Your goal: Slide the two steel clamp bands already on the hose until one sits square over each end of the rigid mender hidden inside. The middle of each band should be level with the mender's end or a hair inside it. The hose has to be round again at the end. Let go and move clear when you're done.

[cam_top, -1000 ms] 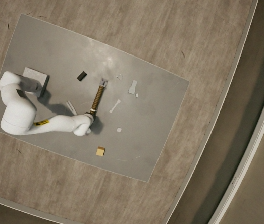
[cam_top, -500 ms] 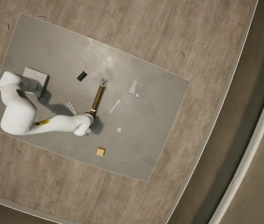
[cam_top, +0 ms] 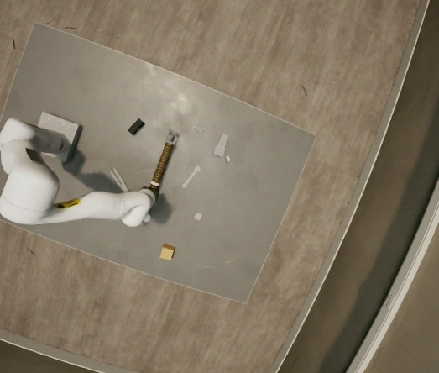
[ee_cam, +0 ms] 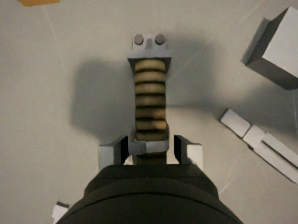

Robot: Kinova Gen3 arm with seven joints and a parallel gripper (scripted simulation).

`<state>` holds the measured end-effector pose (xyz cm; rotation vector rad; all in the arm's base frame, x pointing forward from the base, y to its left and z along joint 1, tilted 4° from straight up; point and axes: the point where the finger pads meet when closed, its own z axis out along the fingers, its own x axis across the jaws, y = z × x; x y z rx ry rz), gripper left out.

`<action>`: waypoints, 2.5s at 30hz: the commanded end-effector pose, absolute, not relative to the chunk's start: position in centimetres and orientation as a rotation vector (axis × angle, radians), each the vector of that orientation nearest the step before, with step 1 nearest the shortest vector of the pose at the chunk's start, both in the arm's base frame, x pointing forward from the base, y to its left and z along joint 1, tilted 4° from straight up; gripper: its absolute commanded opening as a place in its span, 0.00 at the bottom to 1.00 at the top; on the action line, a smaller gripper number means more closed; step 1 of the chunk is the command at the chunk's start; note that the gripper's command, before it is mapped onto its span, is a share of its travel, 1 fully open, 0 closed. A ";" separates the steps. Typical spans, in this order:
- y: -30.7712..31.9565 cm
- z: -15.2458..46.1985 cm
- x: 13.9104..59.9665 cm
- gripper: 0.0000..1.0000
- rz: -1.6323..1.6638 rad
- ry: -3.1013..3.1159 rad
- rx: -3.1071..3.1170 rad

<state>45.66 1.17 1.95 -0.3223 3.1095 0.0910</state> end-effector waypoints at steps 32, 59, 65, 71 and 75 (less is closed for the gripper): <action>0.7 10.0 45.8 1.00 0.088 3.102 -0.307; 0.6 12.6 45.7 1.00 0.088 3.104 -0.306; 0.6 12.6 45.7 1.00 0.088 3.104 -0.306; 0.6 12.6 45.7 1.00 0.088 3.104 -0.306; 0.6 12.6 45.7 1.00 0.088 3.104 -0.306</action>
